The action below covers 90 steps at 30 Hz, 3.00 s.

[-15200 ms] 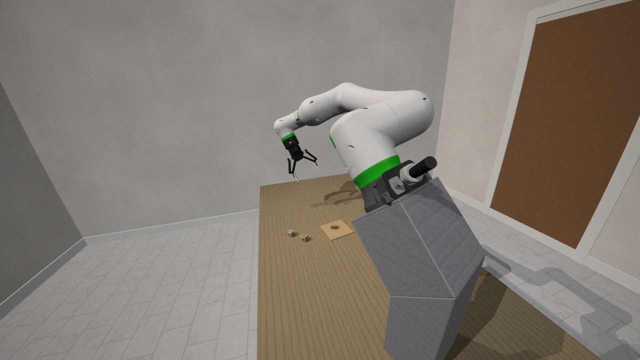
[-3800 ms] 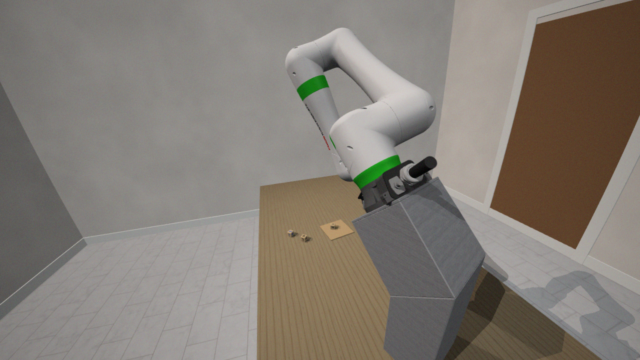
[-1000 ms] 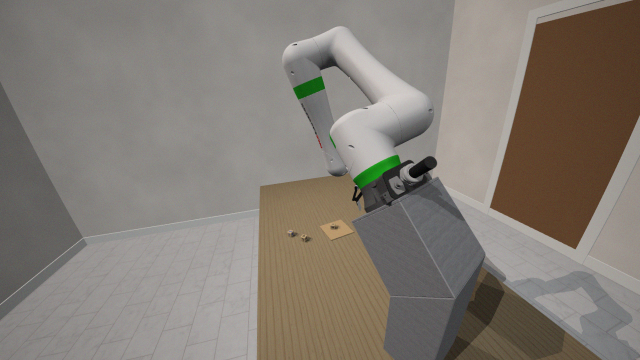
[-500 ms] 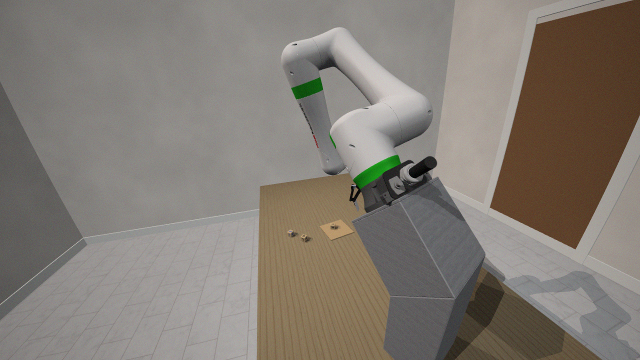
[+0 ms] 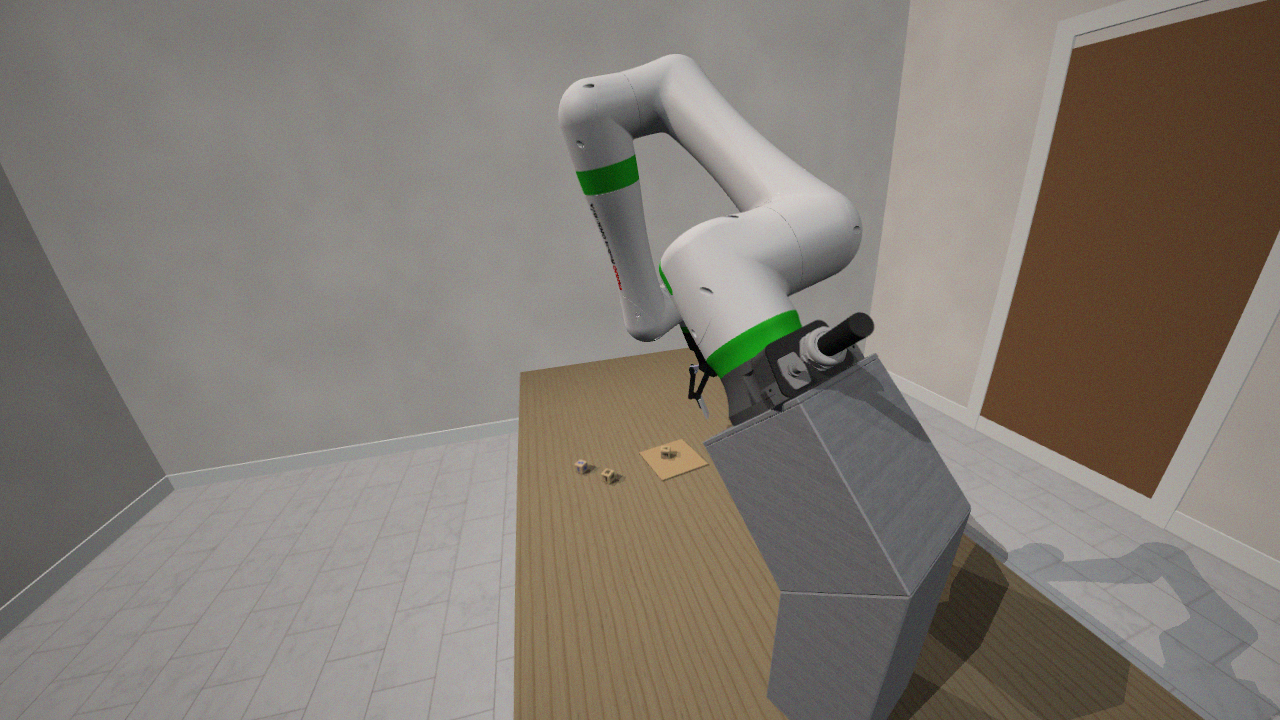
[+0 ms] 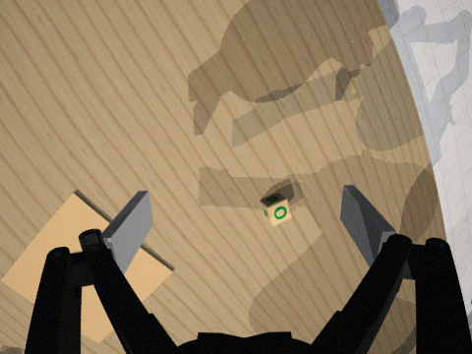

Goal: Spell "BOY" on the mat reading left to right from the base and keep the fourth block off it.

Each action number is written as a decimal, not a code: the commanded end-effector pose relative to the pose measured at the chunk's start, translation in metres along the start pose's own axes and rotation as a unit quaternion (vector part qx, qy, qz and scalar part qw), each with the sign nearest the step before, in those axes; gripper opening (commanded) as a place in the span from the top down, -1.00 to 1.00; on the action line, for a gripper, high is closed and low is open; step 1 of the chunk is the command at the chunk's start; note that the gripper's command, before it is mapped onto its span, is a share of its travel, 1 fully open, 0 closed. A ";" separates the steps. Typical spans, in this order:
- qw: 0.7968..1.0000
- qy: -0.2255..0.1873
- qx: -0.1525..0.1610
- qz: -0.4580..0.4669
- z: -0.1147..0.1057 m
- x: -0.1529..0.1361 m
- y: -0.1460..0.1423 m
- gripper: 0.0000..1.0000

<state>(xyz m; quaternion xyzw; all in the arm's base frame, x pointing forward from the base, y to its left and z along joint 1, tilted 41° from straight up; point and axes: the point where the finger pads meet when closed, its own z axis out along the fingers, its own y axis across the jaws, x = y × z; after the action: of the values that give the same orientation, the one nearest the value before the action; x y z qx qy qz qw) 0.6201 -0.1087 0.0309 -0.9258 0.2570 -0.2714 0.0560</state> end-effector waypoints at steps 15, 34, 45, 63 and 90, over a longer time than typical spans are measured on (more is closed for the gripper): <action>0.984 -0.128 -0.043 -0.114 -0.094 0.001 -0.056 -1.00; 0.932 -0.260 -0.056 -0.245 -0.256 -0.024 -0.097 -1.00; 0.926 -0.177 -0.047 -0.330 -0.221 -0.030 -0.141 -1.00; 0.884 -0.038 0.019 -0.465 -0.175 -0.064 -0.234 -1.00; 0.776 0.073 0.161 -0.606 -0.177 -0.183 -0.346 -1.00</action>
<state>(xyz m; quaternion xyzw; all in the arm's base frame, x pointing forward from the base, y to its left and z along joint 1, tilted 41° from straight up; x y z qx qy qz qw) 0.5484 0.2885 0.1782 -0.8451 -0.4014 -0.3530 0.0095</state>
